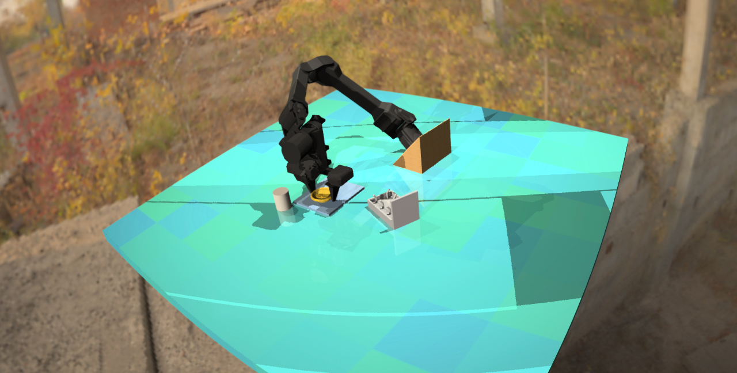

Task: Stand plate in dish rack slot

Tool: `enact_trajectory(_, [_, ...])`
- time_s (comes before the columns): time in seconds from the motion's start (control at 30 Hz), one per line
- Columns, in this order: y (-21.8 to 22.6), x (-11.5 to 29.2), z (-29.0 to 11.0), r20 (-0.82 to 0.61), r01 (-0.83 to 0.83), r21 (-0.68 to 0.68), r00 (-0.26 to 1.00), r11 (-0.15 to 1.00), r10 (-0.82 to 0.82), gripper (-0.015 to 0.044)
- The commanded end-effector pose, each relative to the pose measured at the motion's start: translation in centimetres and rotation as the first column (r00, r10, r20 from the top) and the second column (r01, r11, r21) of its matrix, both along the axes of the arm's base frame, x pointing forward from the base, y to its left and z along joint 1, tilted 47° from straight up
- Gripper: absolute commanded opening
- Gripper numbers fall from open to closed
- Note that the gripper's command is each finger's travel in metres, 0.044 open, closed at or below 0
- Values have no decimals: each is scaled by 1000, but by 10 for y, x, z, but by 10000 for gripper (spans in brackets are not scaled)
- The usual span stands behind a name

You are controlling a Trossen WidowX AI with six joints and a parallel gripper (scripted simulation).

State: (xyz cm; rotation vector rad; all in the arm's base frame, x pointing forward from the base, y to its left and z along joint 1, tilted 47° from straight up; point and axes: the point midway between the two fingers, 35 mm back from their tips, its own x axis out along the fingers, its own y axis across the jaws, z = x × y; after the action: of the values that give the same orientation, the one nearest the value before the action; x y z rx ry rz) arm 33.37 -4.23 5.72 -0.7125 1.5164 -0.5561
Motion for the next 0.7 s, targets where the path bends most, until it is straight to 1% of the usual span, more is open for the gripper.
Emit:
enact_trajectory(0.0, [11,4,9,8,-21,4,1000,1000,21,171])
enact_trajectory(0.2, [39,9,34,25,-63,17,998,998,63,13])
enact_trajectory(0.23, [43,10,38,27,-70,19,997,997,69,0])
enact_trajectory(0.67, [93,11,85,56,-149,44,988,988,146,0])
